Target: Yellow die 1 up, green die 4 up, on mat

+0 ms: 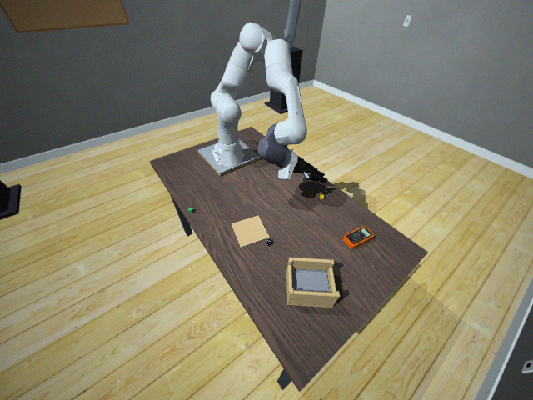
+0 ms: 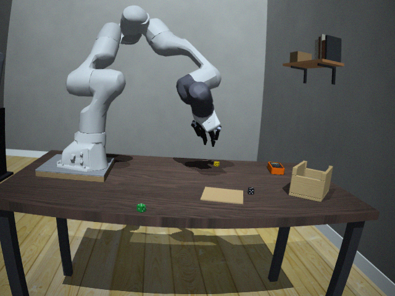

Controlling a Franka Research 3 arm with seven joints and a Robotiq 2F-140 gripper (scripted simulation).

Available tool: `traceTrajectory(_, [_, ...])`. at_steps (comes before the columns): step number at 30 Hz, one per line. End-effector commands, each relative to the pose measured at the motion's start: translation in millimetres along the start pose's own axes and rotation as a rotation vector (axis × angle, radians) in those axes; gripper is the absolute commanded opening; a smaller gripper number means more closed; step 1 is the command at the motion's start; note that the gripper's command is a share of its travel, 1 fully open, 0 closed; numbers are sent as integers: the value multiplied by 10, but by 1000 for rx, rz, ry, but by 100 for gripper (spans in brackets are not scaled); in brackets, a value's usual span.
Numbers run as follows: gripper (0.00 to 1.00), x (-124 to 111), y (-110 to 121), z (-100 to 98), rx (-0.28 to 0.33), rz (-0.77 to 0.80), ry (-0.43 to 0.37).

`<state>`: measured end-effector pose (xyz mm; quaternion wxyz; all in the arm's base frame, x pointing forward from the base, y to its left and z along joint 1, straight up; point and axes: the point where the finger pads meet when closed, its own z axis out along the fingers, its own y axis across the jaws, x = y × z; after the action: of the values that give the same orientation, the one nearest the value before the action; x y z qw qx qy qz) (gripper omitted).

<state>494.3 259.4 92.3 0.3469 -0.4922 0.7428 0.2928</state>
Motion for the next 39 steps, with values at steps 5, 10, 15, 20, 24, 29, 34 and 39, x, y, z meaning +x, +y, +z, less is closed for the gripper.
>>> traceTrajectory(5, [29,24,119,90,-98,153,137])
traceTrajectory(10, [29,19,145,116,-122,164,198])
traceTrajectory(15, [29,14,164,139,-145,179,295])
traceTrajectory(20, [29,10,161,144,-150,188,369])
traceTrajectory(24, [29,2,141,139,-144,196,452])
traceTrajectory(29, [29,-15,103,125,-126,202,535])
traceTrajectory(34, [29,-49,38,97,-90,206,627])
traceTrajectory(39, [29,-104,-48,61,-39,206,713])
